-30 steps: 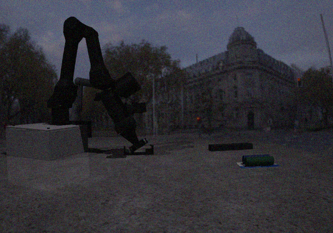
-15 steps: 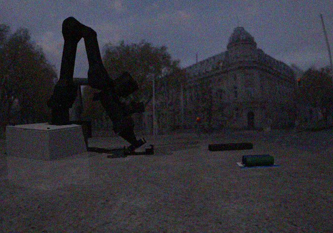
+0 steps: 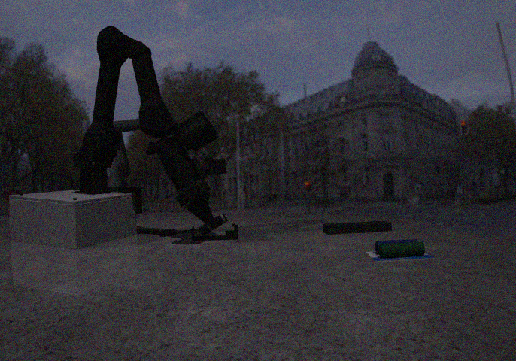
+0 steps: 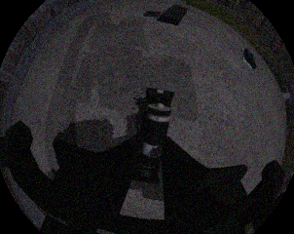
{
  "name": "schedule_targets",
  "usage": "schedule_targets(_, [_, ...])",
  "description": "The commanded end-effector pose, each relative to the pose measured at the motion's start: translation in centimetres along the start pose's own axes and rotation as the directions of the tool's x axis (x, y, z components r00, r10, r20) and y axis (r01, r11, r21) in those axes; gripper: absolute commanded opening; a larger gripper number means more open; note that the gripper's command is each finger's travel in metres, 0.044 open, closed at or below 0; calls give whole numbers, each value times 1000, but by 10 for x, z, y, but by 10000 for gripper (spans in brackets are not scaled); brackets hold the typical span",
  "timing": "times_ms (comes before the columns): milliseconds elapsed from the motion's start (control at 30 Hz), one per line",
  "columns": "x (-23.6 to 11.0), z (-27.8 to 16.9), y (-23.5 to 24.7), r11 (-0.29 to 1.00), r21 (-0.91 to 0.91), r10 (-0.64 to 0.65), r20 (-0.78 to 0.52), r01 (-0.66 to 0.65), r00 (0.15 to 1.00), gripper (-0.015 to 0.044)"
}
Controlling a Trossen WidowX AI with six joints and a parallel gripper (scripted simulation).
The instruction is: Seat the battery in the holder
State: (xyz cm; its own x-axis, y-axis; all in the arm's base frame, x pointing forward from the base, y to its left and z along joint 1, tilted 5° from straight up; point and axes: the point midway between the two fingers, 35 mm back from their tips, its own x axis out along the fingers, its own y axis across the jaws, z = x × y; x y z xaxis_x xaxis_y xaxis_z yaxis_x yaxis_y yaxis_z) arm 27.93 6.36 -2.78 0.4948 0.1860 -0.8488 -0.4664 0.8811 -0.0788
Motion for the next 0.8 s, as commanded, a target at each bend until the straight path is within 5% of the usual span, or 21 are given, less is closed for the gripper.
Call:
schedule_targets(0, [3,-5,0,1000,8,1,-44,0,999,60])
schedule_targets(767, [11,0,0,1000,10,10,-169,-8,986,60])
